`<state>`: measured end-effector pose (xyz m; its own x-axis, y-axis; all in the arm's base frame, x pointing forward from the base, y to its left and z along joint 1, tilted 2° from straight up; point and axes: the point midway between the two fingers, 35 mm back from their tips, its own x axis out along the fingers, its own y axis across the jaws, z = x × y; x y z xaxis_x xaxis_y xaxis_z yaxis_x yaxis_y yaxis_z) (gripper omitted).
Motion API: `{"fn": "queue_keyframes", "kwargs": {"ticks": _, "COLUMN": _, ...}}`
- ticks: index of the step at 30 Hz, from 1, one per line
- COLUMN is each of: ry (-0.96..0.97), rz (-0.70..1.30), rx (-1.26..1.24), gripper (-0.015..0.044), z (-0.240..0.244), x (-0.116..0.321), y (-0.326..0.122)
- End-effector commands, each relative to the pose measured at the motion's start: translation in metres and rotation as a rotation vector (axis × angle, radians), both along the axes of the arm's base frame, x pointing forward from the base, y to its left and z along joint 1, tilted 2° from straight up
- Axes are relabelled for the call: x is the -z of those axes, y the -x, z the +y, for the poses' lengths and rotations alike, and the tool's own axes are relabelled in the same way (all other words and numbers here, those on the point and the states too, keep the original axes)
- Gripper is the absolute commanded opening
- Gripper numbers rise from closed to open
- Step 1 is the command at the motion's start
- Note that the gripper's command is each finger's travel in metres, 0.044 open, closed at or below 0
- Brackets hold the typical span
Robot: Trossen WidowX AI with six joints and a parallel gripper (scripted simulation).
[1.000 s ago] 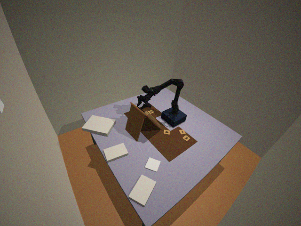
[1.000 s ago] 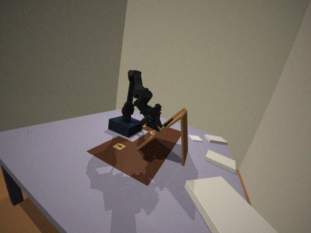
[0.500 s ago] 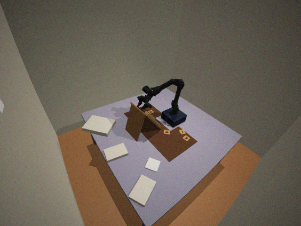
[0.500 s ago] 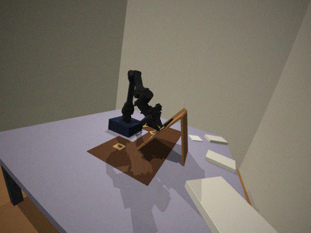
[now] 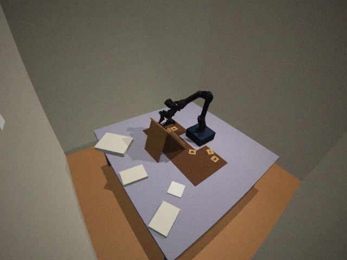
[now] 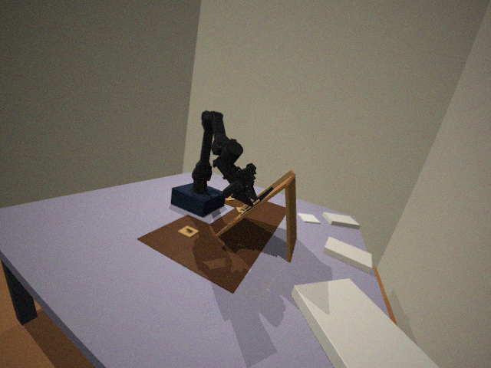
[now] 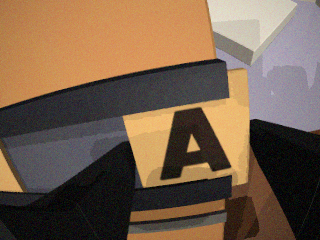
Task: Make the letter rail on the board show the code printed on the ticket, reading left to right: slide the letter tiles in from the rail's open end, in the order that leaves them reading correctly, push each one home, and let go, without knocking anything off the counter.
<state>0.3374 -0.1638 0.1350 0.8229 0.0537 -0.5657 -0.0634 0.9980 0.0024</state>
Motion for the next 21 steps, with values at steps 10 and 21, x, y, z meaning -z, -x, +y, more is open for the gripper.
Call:
{"fn": "queue_keyframes", "kwargs": {"ticks": 10, "ry": 0.000, "rz": -0.001, "rx": 0.005, "gripper": 0.0000, "z": 0.006, "x": 0.000, "y": 0.000}}
{"fn": "queue_keyframes", "kwargs": {"ticks": 21, "ry": 0.000, "rz": -0.001, "rx": 0.005, "gripper": 0.0000, "z": 0.015, "x": 0.000, "y": 0.001}}
